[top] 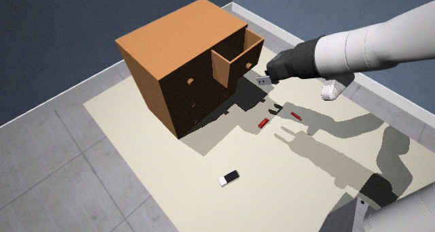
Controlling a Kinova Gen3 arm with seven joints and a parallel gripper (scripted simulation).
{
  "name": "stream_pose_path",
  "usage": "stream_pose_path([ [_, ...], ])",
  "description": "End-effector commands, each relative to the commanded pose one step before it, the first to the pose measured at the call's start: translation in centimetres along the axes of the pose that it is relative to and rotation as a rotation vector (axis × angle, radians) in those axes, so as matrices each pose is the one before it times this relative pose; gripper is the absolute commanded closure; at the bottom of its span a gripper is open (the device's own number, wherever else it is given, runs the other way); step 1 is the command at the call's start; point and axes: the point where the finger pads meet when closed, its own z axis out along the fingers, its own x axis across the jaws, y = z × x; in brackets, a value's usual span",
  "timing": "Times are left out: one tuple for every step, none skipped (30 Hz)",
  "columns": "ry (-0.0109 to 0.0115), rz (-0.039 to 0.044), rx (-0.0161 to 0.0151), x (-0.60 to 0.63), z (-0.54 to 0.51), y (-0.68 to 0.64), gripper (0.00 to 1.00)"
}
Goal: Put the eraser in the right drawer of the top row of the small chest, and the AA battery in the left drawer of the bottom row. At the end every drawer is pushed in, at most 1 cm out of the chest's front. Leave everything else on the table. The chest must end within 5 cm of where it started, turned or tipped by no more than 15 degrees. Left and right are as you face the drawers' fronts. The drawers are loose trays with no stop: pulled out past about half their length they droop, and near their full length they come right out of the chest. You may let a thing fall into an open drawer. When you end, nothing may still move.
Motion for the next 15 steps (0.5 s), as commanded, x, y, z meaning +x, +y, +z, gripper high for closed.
stream_pose_path([
  [0.00132,0.01047,-0.00776,0.099,-0.2,0.243,0.33],
  [0.0,0.0,0.0,0.0,0.0,0.0,0.33],
  [0.00002,-0.00146,-0.00029,0.0,-0.004,0.021,0.33],
  [-0.00002,-0.00002,0.00002,-0.001,-0.013,0.001,0.33],
  [-0.00003,-0.00002,0.00003,-0.001,-0.017,0.002,0.33],
  [-0.00003,-0.00003,0.00004,-0.001,-0.022,0.002,0.33],
  [-0.00004,-0.00004,0.00006,-0.002,-0.028,0.003,0.33],
  [-0.00004,-0.00004,0.00007,-0.002,-0.034,0.003,0.33],
  [-0.00004,-0.00005,0.00009,-0.002,-0.04,0.004,0.33],
  [0.00059,-0.00005,0.00086,0.019,-0.049,-0.02,0.33],
  [0.00116,-0.00003,0.00149,0.038,-0.057,-0.039,0.33],
  [0.0017,-0.00032,0.00142,0.065,-0.069,-0.033,0.33],
  [0.00277,-0.00111,0.00109,0.123,-0.088,-0.019,0.33],
  [0.00266,-0.00111,0.00086,0.12,-0.095,-0.009,0.33],
  [0.00113,-0.00093,-0.00049,0.065,-0.092,0.038,0.33],
])
